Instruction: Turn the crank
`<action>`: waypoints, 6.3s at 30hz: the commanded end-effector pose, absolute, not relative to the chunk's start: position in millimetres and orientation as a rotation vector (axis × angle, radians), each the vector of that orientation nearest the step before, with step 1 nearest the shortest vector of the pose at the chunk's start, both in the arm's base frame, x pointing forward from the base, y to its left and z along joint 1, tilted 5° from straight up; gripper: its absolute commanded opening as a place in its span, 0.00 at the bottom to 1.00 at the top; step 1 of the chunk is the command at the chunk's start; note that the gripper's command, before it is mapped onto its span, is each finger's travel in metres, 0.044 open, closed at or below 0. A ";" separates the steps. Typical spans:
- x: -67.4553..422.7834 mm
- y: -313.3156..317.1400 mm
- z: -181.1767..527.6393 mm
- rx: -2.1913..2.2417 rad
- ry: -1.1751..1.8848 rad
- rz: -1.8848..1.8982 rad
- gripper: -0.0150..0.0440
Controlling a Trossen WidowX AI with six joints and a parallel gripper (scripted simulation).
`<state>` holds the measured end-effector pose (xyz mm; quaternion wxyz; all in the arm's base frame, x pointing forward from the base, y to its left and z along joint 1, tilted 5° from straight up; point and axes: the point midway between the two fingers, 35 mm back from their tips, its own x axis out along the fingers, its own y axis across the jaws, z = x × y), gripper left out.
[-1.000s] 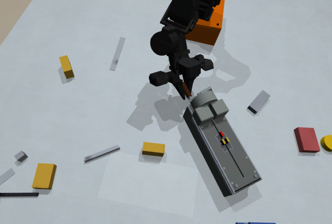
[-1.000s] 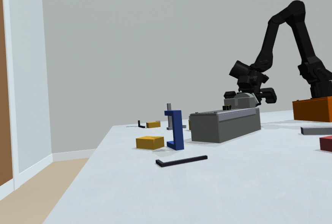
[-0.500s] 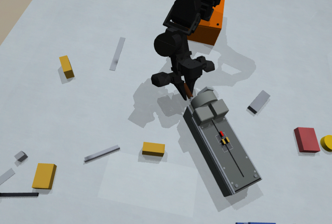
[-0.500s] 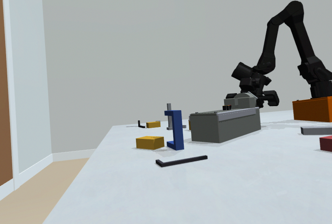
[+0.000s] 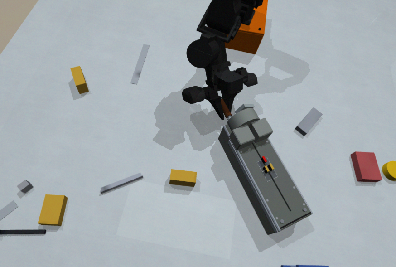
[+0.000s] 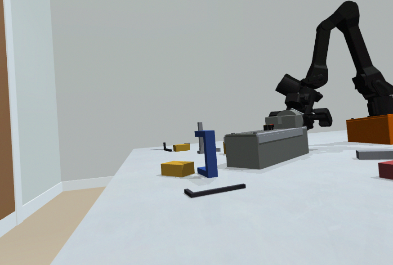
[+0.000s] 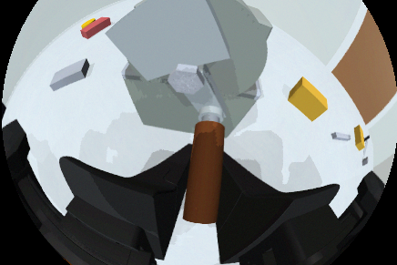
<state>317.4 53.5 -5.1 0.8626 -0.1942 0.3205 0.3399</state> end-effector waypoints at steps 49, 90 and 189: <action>305.9 64.6 -12.8 -0.399 0.691 0.729 0.25; 298.5 71.8 -11.0 -0.398 0.691 0.729 0.25; 281.4 89.2 61.0 -0.401 0.692 0.729 1.00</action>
